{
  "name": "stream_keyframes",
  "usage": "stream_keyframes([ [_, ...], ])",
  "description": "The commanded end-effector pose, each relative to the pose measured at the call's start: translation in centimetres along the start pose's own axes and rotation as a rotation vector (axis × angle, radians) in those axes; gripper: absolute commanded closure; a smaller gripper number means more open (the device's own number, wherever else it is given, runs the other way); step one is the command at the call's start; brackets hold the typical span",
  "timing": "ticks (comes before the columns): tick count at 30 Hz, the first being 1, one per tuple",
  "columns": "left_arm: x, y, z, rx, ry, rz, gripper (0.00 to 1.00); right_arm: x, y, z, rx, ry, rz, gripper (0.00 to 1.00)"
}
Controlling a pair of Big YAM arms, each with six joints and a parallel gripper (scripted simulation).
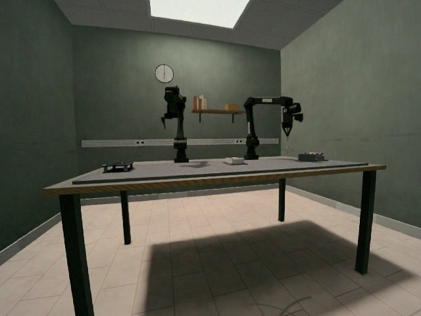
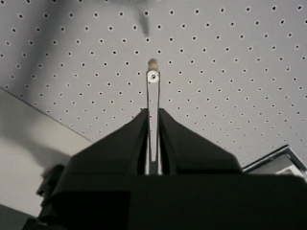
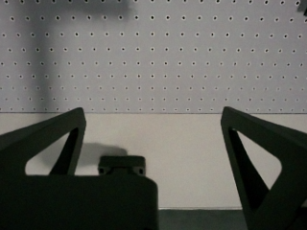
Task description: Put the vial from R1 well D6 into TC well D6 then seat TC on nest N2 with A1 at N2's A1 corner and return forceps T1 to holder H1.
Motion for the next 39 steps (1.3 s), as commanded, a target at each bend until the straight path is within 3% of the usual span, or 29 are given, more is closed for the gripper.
stream_keyframes([
  [1,1.2,-0.6,0.1,0.017,-0.042,0.011,0.91,1.2,0.0,-0.6,-0.009,-0.035,0.001,0.0],
  [39,1.0,-5.0,3.8,0.017,-0.024,0.009,0.91,1.2,0.0,-0.6,-0.009,-0.035,0.001,0.0],
])
Point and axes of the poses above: on each arm, the point where the finger pads meet when closed, its own x axis back along the fingers, its own y axis across the jaws, z = x × y, the point moved 5 cm from there along x, back along the fingers, and after that the axes turned 14 degrees about -x, right-handed, at the moved point
